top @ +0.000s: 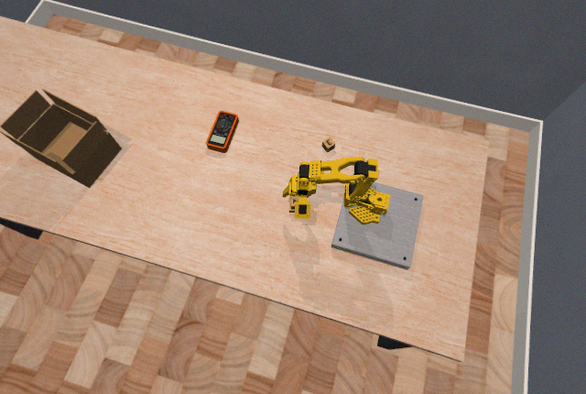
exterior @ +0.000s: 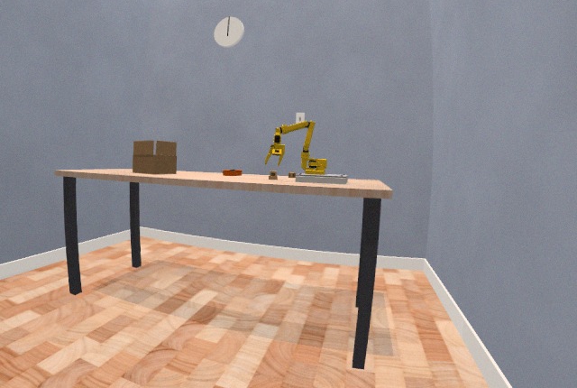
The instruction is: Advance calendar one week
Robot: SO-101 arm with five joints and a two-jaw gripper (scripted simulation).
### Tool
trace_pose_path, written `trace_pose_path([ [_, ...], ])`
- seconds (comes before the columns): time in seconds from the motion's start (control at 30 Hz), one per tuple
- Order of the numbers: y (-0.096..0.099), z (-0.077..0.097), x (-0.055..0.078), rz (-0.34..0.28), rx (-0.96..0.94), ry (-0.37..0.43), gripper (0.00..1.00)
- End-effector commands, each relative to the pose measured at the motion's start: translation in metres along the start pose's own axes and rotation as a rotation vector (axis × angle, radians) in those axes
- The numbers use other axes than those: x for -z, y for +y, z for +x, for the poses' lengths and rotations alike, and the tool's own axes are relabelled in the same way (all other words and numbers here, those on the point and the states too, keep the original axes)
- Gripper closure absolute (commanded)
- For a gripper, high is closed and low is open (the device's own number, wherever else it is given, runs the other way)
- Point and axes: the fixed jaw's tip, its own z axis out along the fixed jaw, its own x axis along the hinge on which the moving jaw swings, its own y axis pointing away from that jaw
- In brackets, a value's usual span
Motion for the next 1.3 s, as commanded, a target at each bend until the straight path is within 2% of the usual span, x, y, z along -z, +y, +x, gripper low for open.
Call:
trace_pose_path([
  [0.0,0.003,-0.002,-0.004,-0.022,-0.003,-0.002,0.65],
  [0.03,0.003,-0.002,-0.004,-0.022,-0.003,-0.002,0.65],
  [0.07,0.008,-0.004,-0.007,-0.048,0.004,-0.003,0.65],
  [0.83,0.008,-0.004,-0.008,-0.048,0.004,-0.003,0.65],
  [1.27,0.008,-0.004,-0.020,-0.048,0.004,-0.003,0.65],
])
